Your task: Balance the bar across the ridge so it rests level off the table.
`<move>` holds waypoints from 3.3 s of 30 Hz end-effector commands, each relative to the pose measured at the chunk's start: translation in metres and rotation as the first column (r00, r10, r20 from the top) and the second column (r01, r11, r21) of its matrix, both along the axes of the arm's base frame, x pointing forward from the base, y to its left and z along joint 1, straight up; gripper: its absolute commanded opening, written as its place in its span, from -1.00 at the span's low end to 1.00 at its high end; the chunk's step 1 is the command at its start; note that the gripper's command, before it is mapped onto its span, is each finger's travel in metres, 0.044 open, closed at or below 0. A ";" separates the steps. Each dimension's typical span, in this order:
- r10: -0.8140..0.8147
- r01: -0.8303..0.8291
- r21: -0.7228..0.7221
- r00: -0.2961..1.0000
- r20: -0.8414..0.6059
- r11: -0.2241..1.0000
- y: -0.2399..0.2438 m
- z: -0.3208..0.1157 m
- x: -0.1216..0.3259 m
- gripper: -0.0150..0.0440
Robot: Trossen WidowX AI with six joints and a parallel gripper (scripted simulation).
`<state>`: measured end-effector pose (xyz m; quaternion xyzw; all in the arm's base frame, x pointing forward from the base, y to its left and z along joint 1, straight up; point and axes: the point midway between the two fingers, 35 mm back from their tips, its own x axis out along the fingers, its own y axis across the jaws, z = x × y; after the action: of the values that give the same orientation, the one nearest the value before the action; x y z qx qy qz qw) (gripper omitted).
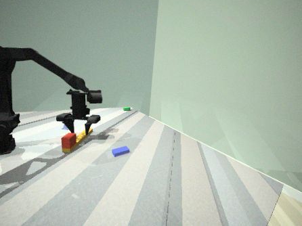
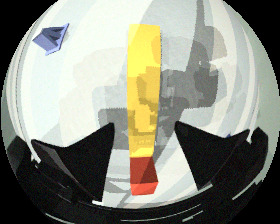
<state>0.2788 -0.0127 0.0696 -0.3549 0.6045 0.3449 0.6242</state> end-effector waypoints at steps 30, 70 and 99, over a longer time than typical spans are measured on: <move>0.000 0.000 0.000 1.000 -0.008 1.000 0.000 -0.023 -0.002 0.22; -0.003 0.003 -0.002 1.000 -0.007 1.000 0.000 0.049 0.002 -0.49; -0.031 0.031 0.002 1.000 -0.006 1.000 0.044 0.085 0.003 -0.49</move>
<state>0.2786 0.0212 0.1505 -0.3438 0.6137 0.3417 0.6232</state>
